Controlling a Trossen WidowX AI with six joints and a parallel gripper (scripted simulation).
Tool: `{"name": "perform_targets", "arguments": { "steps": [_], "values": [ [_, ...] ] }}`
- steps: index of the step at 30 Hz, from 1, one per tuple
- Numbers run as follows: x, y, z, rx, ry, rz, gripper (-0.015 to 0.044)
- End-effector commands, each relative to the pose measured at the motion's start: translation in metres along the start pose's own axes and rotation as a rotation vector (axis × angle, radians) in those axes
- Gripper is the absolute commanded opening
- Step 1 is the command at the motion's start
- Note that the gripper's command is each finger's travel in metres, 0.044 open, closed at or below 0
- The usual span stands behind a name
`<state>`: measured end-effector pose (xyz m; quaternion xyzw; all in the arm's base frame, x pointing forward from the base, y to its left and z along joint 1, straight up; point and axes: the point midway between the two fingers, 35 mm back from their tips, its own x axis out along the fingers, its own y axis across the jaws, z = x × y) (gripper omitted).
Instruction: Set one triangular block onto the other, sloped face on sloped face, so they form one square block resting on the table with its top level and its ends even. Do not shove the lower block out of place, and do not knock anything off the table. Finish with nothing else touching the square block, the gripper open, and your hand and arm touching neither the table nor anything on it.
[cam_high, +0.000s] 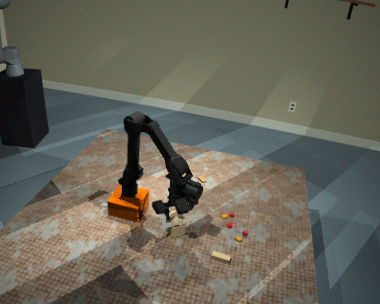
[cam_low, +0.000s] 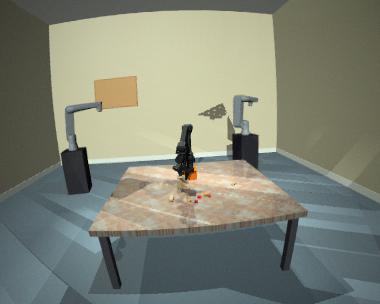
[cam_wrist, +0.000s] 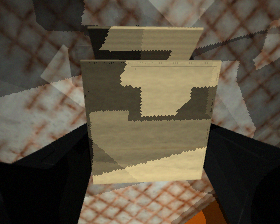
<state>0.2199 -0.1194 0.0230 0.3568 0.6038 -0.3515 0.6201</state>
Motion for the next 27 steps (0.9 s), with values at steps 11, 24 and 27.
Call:
{"name": "perform_targets", "arguments": {
  "steps": [11,24,27],
  "values": [
    [0.002,0.000,0.003,-0.005,-0.006,-0.003,0.0000],
    [0.010,0.000,0.006,-0.006,-0.007,-0.003,0.0000],
    [0.012,0.000,0.007,-0.006,-0.007,-0.003,0.0000]
  ]
}}
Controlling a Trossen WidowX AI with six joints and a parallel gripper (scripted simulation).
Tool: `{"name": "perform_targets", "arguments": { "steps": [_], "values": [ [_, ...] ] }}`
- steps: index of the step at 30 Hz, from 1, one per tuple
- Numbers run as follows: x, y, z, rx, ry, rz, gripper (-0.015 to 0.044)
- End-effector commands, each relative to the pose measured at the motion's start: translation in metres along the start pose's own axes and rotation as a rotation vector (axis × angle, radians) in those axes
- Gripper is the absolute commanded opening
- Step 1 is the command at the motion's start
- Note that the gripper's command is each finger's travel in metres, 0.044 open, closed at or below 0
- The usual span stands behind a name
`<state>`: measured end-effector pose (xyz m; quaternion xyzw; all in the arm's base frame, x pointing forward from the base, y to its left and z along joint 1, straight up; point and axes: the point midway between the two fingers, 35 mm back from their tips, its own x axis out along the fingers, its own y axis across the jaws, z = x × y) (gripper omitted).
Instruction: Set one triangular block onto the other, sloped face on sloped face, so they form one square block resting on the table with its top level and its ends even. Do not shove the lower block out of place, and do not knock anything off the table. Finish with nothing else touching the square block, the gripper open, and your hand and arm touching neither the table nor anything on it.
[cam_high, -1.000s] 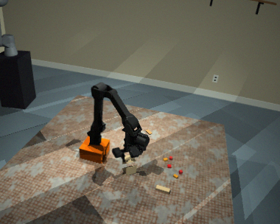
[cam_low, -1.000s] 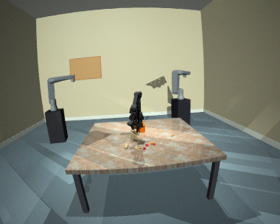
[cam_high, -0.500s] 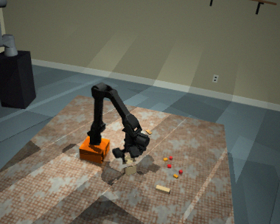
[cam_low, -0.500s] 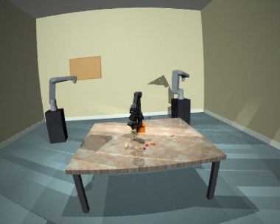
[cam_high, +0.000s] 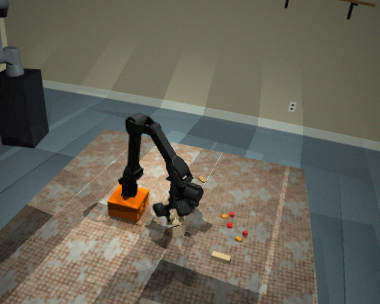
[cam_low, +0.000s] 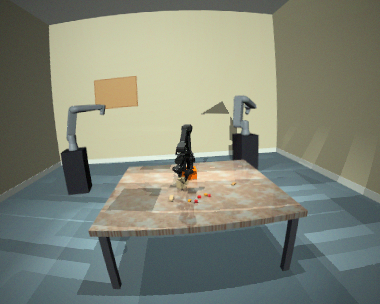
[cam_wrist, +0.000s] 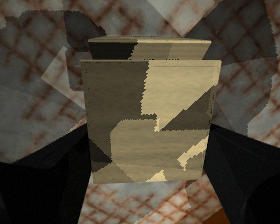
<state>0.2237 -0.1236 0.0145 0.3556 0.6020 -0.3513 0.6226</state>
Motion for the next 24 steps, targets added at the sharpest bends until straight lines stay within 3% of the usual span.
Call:
{"name": "perform_targets", "arguments": {
  "steps": [1,24],
  "values": [
    [0.0036,-0.0006,0.0013,-0.003,-0.001,-0.005,0.0000],
    [0.0131,-0.0012,0.0049,-0.004,-0.002,-0.005,0.0000]
  ]
}}
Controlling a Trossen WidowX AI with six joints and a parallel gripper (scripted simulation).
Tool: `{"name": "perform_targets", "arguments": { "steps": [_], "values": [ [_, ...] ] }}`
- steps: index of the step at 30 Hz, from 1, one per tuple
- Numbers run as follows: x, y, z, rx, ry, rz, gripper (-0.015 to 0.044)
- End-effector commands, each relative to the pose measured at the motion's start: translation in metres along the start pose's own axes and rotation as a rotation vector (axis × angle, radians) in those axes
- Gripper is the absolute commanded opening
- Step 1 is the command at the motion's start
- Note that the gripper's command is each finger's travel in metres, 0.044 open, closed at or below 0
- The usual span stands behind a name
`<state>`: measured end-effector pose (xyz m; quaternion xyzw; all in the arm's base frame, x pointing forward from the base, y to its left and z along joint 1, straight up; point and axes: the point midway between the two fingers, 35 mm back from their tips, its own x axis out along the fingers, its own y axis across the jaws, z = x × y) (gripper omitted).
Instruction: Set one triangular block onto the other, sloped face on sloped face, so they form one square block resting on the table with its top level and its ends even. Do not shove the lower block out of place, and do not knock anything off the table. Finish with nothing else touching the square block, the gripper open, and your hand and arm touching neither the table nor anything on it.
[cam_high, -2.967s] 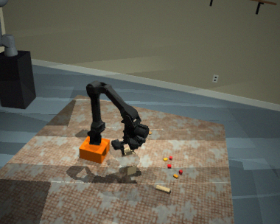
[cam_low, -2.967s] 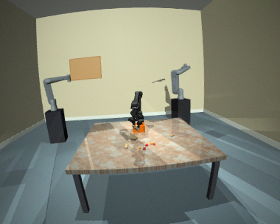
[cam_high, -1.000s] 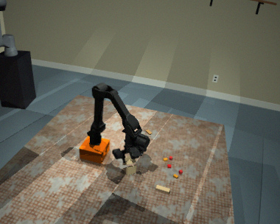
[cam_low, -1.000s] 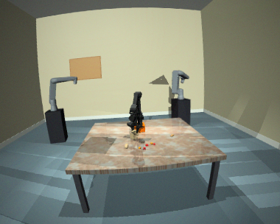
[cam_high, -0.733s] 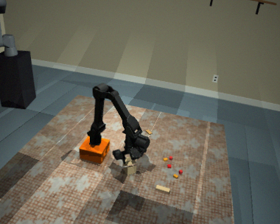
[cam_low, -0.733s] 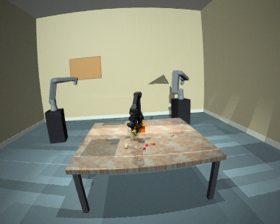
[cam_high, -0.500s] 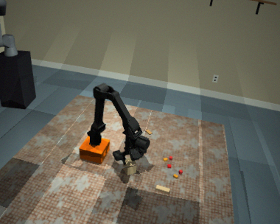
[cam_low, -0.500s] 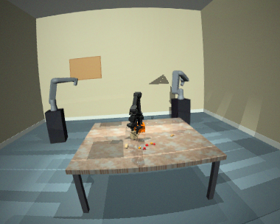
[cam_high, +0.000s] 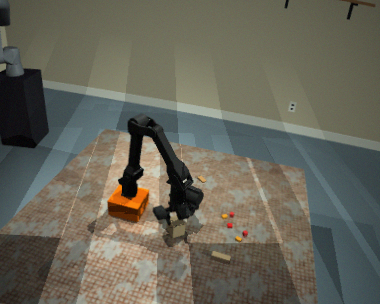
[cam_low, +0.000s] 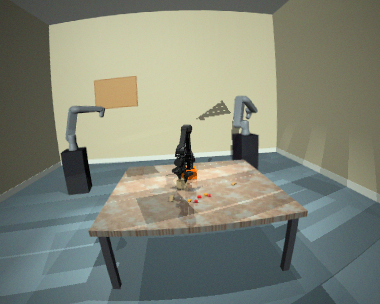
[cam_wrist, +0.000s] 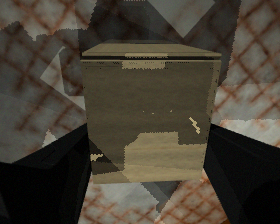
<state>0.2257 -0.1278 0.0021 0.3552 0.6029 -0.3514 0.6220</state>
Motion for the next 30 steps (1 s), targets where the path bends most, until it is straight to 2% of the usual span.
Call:
{"name": "perform_targets", "arguments": {
  "steps": [1,30],
  "values": [
    [0.0006,-0.0006,0.0007,-0.004,-0.003,-0.003,0.0000],
    [0.0020,-0.0004,0.0004,0.000,0.000,-0.002,0.0000]
  ]
}}
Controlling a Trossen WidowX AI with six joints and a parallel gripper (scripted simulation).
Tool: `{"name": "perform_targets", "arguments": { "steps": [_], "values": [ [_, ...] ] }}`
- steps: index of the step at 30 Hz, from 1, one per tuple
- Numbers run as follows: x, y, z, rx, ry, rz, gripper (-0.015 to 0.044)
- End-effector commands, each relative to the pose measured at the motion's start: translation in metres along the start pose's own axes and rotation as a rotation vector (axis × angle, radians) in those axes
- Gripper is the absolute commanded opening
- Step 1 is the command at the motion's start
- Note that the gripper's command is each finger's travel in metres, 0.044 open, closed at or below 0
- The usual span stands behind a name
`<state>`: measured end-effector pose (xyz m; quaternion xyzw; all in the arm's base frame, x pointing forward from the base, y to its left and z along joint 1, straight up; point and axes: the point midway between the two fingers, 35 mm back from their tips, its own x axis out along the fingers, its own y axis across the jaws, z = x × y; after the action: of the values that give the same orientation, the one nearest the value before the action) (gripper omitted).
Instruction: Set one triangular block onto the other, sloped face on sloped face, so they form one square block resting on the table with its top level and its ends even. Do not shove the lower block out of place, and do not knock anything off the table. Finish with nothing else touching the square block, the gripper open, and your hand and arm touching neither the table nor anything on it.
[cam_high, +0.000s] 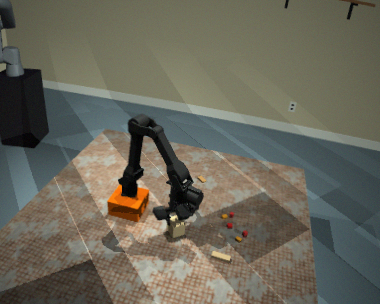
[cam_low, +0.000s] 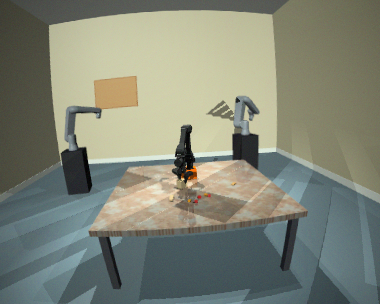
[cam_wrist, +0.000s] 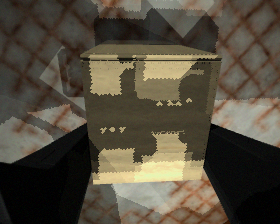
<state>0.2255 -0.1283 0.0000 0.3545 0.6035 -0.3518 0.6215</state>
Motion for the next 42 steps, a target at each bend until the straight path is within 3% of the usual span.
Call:
{"name": "perform_targets", "arguments": {
  "steps": [1,8,25,34,42],
  "values": [
    [0.000,0.000,0.000,0.000,0.000,0.000,0.0000],
    [0.000,-0.001,0.000,-0.003,-0.002,-0.003,0.0000],
    [0.000,0.000,0.000,0.000,0.000,0.000,0.0440],
    [-0.003,0.000,0.001,0.000,0.000,0.000,0.0440],
    [-0.108,0.001,0.001,0.000,0.000,0.000,0.0440]
  ]
}}
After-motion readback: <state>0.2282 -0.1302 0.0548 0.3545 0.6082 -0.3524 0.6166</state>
